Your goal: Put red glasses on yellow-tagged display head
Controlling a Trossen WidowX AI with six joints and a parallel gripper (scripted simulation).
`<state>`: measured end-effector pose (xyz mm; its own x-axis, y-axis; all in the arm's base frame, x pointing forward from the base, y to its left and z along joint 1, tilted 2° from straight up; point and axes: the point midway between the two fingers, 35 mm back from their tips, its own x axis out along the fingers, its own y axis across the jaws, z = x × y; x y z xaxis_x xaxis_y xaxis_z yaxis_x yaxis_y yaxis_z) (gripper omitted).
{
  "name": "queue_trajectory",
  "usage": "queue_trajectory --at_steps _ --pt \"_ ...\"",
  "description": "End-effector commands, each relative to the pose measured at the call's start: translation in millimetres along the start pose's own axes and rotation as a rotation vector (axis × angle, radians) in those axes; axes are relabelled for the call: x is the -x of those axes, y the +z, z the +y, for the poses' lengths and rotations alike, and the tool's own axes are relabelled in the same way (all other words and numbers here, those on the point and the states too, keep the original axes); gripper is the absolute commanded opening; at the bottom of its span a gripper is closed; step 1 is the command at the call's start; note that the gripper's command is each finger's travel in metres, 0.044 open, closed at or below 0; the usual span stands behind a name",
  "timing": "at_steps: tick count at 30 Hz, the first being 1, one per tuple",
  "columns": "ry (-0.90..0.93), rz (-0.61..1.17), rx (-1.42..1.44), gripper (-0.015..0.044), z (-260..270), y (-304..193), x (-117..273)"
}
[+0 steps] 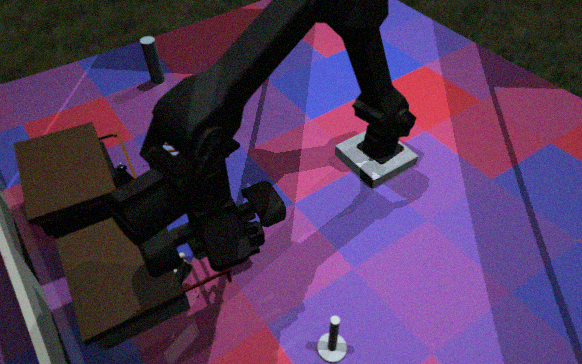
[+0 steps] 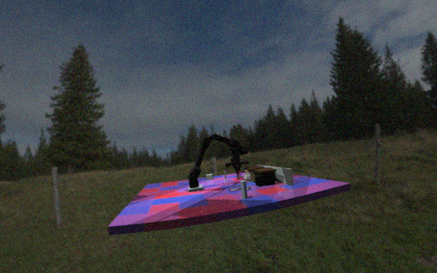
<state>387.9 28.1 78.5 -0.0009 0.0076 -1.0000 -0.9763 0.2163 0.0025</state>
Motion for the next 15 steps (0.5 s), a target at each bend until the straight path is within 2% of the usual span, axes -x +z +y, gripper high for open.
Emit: queue_trajectory --at_steps 1,15 --pt "0.0 0.007 0.003 0.0 -6.5 -0.9 -0.7" --pt "-0.001 0.007 0.003 0.0 -26.3 -0.8 -1.8"
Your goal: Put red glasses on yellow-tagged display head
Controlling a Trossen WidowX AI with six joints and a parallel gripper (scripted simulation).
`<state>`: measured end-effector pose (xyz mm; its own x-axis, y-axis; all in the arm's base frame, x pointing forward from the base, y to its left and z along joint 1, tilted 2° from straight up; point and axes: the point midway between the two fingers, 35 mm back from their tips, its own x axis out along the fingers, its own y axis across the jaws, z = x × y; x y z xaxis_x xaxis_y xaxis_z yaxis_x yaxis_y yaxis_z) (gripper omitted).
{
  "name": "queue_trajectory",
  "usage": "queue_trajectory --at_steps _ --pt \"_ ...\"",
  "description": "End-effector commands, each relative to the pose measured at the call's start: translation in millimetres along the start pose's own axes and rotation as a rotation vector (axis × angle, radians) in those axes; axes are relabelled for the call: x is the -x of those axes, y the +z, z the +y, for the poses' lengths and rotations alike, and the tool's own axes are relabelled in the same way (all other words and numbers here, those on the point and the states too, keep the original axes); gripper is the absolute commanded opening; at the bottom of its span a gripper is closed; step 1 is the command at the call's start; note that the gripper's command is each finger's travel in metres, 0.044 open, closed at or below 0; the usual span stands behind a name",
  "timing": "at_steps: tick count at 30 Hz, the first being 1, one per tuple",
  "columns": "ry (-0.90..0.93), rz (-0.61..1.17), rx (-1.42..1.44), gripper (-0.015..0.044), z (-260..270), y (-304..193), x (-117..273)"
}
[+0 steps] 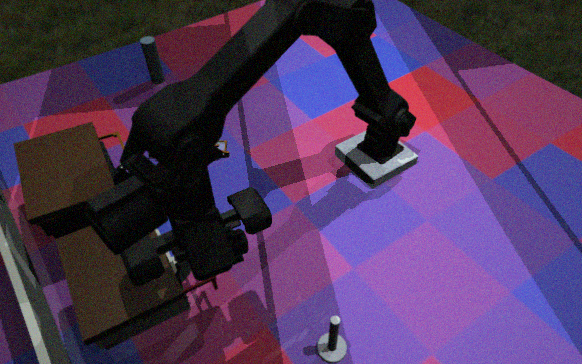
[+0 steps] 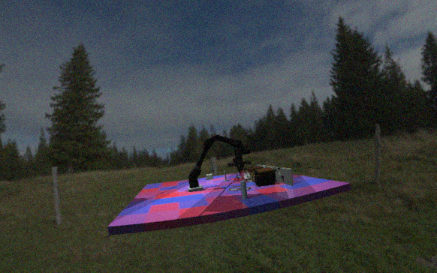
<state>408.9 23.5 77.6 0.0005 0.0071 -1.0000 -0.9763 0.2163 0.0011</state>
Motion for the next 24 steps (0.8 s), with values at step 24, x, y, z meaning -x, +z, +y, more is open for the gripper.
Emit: queue_trajectory --at_steps 24 --pt "0.0 0.007 0.003 0.0 -11.2 -0.9 -3.4"
